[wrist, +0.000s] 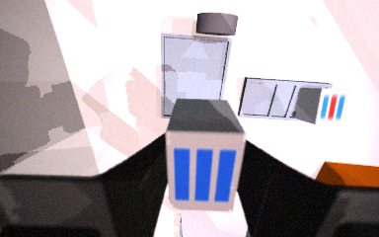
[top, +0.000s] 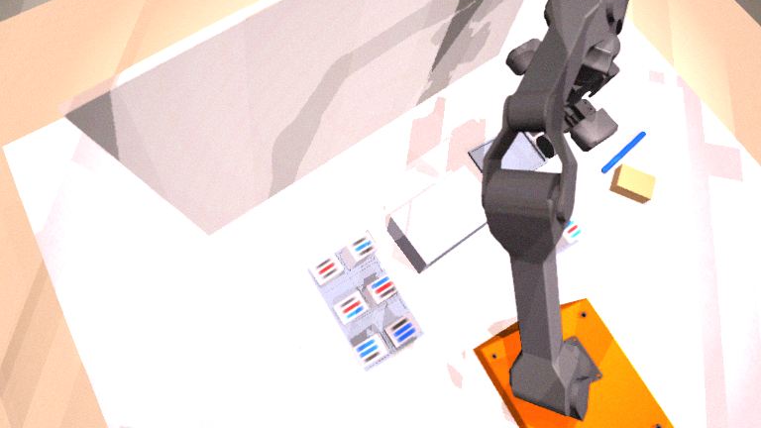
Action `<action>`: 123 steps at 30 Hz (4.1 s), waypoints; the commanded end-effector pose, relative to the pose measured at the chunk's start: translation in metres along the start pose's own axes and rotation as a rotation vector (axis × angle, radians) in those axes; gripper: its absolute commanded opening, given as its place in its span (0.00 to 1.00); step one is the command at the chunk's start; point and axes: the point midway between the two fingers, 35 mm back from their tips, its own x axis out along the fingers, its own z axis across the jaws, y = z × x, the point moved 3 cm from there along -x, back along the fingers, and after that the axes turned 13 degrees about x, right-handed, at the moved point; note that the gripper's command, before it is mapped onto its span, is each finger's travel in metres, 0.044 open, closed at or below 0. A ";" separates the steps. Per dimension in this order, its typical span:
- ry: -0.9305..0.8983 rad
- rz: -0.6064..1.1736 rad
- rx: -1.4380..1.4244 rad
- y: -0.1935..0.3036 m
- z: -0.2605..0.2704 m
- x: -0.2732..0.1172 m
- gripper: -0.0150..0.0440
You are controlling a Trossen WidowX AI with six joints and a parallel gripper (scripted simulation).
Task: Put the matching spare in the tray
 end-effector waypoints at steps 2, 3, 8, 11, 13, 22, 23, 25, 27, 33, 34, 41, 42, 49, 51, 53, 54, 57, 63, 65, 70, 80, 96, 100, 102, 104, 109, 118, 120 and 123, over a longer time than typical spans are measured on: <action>-0.008 0.002 0.007 -0.001 0.005 -0.002 0.25; -0.008 0.002 0.007 -0.001 0.005 -0.001 0.25; -0.008 0.001 0.007 -0.001 0.006 0.004 0.25; -0.008 0.001 0.007 -0.001 0.007 0.008 0.25; -0.008 0.001 0.007 -0.001 0.007 0.010 0.25; -0.009 0.000 0.007 -0.002 0.009 0.020 0.25; -0.009 0.000 0.007 -0.002 0.009 0.021 0.25; -0.009 0.000 0.008 -0.002 0.010 0.024 0.25; -0.009 -0.001 0.008 -0.002 0.010 0.026 0.25; -0.009 -0.001 0.008 -0.003 0.011 0.033 0.25; -0.009 -0.001 0.008 -0.003 0.011 0.034 0.25; -0.010 -0.001 0.008 -0.003 0.012 0.042 0.25; -0.010 -0.001 0.008 -0.003 0.012 0.043 0.25; -0.010 -0.001 0.008 -0.003 0.013 0.050 0.25; -0.010 -0.001 0.008 -0.003 0.013 0.053 0.25; -0.010 -0.001 0.008 -0.003 0.013 0.055 0.25; -0.010 -0.001 0.008 -0.003 0.013 0.056 0.25; -0.010 -0.001 0.008 -0.003 0.014 0.059 0.25; -0.010 -0.001 0.008 -0.003 0.014 0.066 0.25; -0.010 -0.001 0.008 -0.003 0.014 0.068 0.25; -0.011 -0.001 0.008 -0.003 0.014 0.074 0.25; -0.011 0.000 0.007 -0.003 0.014 0.085 0.25; -0.010 0.002 0.007 -0.002 0.013 0.102 0.25; -0.010 0.002 0.007 -0.002 0.013 0.106 0.25; -0.010 0.002 0.007 -0.002 0.012 0.109 0.25; -0.010 0.003 0.007 -0.002 0.012 0.111 0.25; -0.010 0.004 0.007 -0.001 0.012 0.116 0.25; -0.009 0.005 0.007 -0.001 0.010 0.126 0.25; -0.009 0.006 0.006 -0.001 0.010 0.128 0.25; -0.009 0.006 0.006 0.000 0.010 0.131 0.25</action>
